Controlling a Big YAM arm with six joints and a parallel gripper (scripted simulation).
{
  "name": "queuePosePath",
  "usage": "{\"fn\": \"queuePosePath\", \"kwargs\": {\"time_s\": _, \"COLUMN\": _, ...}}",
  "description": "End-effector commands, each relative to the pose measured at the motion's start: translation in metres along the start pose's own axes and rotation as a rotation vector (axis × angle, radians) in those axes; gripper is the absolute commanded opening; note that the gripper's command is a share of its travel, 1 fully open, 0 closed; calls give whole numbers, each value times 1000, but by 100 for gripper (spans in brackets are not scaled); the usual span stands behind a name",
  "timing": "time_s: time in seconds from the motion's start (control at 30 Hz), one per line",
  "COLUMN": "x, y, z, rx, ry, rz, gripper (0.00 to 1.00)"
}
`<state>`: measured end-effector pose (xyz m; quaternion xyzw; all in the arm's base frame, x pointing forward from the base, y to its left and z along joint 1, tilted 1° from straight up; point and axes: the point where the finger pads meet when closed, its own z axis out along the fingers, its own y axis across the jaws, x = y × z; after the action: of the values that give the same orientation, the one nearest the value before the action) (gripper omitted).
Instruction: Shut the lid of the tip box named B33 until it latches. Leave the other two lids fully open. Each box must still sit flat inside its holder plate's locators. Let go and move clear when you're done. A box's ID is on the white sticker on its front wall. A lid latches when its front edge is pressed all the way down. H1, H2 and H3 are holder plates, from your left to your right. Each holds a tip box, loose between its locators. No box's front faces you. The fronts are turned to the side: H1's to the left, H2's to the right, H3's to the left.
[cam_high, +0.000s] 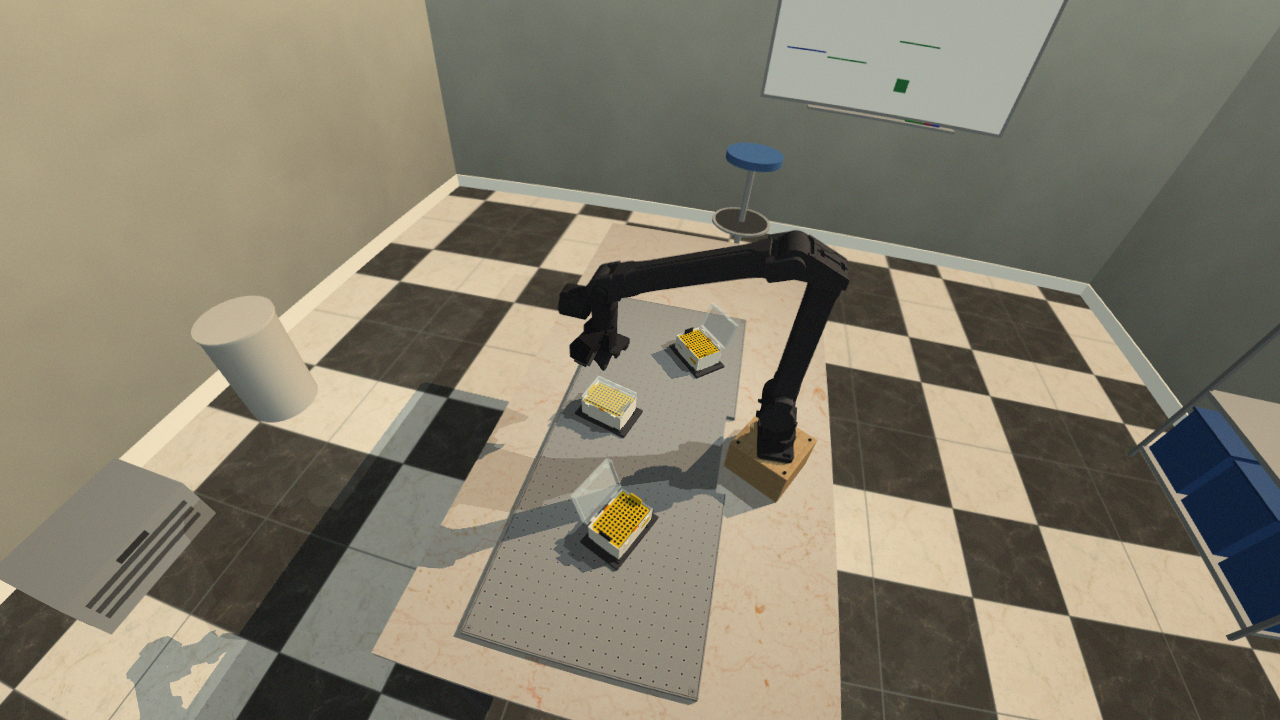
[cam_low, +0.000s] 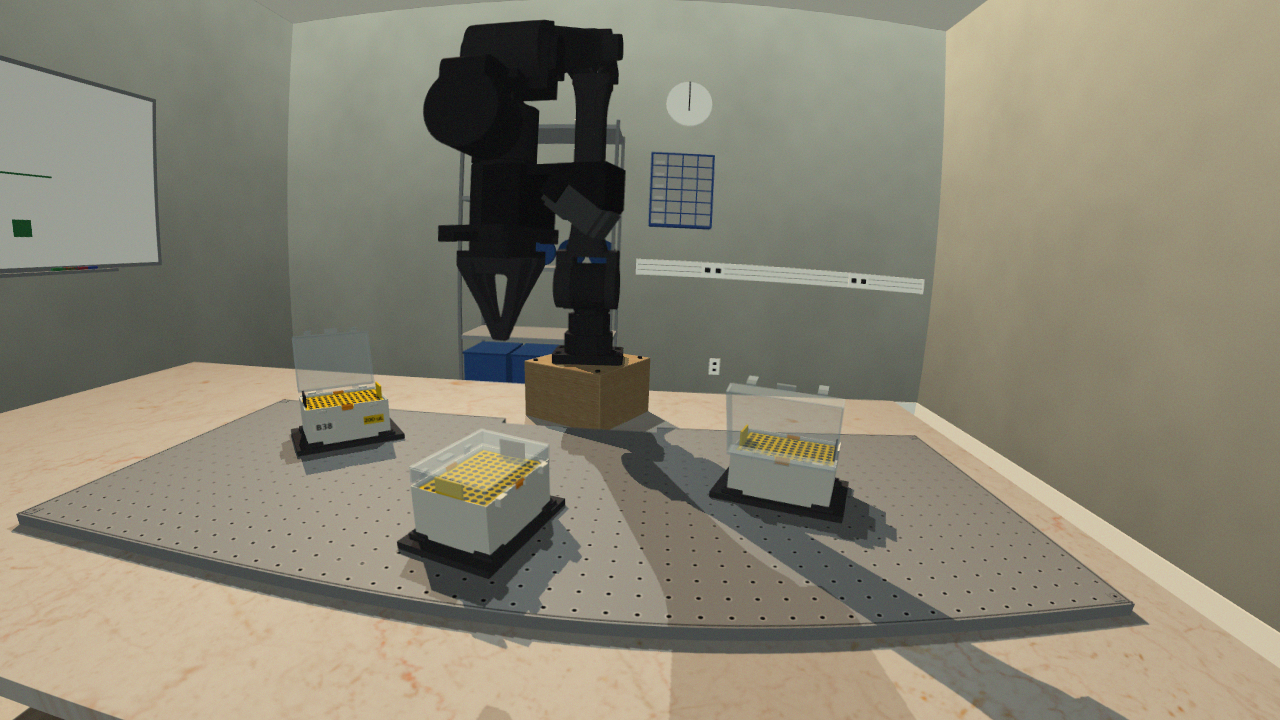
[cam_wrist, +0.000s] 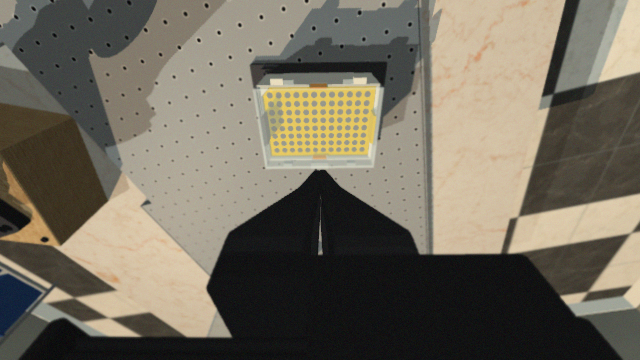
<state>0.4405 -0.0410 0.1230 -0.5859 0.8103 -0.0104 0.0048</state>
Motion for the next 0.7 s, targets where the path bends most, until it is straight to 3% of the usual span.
{"fn": "queuePosePath", "kwargs": {"time_s": 0.0, "x": -4, "y": -10, "z": -11, "rx": 30, "ry": -8, "rz": -5, "gripper": 0}}
{"fn": "queuePosePath", "kwargs": {"time_s": 0.13, "x": -4, "y": -10, "z": -11, "rx": 30, "ry": -8, "rz": -5, "gripper": 0}}
{"fn": "queuePosePath", "kwargs": {"time_s": 0.17, "x": 2, "y": -3, "z": 9, "rx": -5, "ry": -2, "rz": -11, "gripper": 0}}
{"fn": "queuePosePath", "kwargs": {"time_s": 0.67, "x": 26, "y": -2, "z": 37, "rx": -5, "ry": -3, "rz": -5, "gripper": 0}}
